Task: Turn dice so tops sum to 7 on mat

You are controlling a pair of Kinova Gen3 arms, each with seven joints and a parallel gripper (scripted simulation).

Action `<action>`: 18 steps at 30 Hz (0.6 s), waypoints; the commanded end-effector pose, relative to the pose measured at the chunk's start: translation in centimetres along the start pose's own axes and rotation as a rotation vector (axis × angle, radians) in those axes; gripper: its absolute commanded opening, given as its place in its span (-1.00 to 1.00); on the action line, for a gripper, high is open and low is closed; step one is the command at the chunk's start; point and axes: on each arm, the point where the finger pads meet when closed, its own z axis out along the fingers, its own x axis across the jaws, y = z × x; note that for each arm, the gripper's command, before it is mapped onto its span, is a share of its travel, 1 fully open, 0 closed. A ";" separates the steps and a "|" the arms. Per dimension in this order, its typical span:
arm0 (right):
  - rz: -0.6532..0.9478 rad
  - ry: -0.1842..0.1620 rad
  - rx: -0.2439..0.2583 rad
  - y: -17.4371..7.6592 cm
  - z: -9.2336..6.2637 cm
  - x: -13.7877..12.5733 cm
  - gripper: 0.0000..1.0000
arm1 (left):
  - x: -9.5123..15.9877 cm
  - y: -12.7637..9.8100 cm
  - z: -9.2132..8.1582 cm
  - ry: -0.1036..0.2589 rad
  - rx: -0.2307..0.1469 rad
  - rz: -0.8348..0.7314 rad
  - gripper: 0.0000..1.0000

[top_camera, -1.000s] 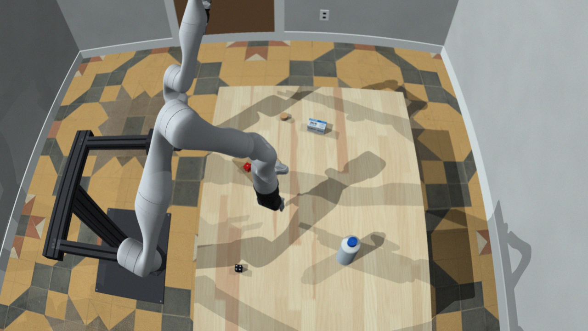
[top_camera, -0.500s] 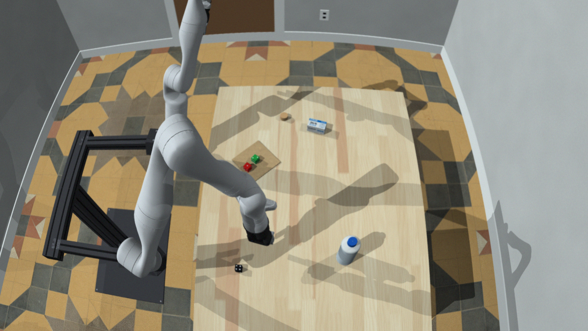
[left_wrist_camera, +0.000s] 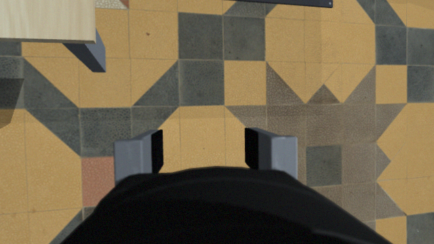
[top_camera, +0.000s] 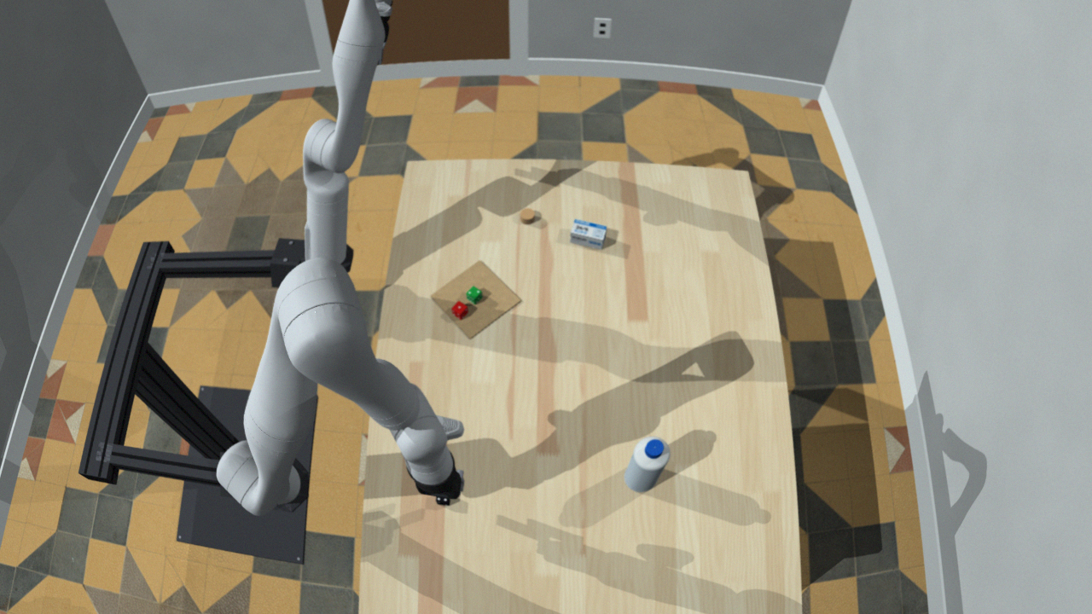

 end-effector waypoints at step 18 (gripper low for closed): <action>-0.028 -0.007 0.019 1.2 -0.3 -1.4 0.57 | 0.0 0.0 -0.1 0.000 -0.002 0.000 1.00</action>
